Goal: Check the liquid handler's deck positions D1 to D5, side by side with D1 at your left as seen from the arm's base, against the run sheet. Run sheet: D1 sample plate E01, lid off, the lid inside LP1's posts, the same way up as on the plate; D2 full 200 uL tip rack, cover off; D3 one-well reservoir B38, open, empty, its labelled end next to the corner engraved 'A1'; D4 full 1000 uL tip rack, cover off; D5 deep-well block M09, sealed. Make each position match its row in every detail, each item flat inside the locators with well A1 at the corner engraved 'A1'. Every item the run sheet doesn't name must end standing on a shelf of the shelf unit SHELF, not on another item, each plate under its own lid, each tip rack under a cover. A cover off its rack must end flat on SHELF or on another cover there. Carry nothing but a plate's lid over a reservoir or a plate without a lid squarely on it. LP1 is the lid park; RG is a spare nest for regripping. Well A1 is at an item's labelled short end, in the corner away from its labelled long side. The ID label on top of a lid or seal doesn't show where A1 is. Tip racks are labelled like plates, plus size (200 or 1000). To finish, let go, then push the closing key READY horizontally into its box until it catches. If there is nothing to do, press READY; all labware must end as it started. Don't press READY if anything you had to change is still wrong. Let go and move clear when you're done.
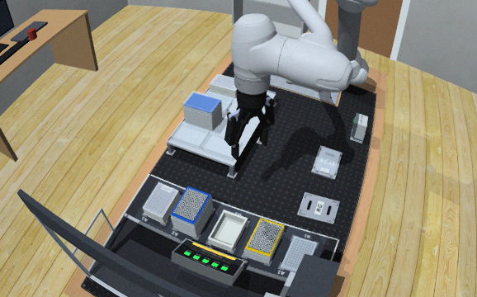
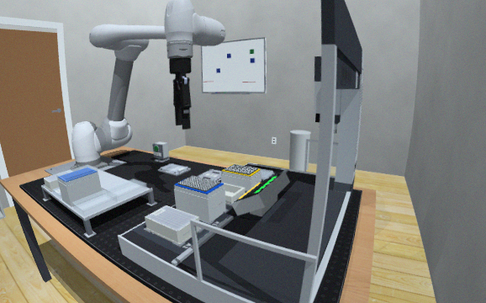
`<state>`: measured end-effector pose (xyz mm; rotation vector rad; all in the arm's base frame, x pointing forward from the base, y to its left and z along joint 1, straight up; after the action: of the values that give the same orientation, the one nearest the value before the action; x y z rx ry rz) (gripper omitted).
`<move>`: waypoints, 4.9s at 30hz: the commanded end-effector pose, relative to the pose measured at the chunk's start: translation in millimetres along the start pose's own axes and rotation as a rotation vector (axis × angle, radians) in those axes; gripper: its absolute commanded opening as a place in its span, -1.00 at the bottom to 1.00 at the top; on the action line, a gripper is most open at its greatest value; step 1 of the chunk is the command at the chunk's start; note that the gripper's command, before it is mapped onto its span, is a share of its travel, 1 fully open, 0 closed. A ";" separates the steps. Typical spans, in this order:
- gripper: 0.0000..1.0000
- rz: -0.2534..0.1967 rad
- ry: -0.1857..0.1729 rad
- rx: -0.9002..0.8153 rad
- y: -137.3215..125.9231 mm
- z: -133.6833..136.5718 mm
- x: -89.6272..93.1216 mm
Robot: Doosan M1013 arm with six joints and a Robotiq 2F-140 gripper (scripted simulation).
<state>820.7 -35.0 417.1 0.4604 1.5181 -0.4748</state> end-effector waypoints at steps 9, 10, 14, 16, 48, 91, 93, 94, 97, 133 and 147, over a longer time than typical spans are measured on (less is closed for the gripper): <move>0.32 0.002 -0.001 -0.194 -0.1 0.0 -1.2; 0.32 0.002 -0.001 -0.214 -0.1 0.0 -1.2; 0.32 0.002 -0.001 -0.294 -0.1 0.0 -1.2; 0.32 0.002 -0.001 -0.334 -0.1 0.0 -1.2; 0.32 0.002 -0.001 -0.887 -0.1 0.0 -0.9; 0.32 0.001 -0.002 -1.541 38.2 -23.7 -0.9; 0.32 0.001 -0.002 -1.541 46.7 -28.9 -0.9; 0.32 0.001 -0.002 -1.541 50.9 -31.5 -0.9; 0.32 0.001 -0.002 -1.541 63.7 -39.4 -1.0; 0.32 0.001 -0.002 -1.734 178.8 -110.6 -1.2; 0.32 0.001 -0.002 -1.774 216.0 -122.0 -1.2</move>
<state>832.7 212.4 415.1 -0.8937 1.3871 0.8832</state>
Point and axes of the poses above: the point where the finger pads meet when closed, its own x axis out along the fingers, its own z axis across the jaws, y = z × x, the point moved 10 cm from there along -x, back along the fingers, and after that the axes turned 1 degree about -x, right-handed, at the moved point
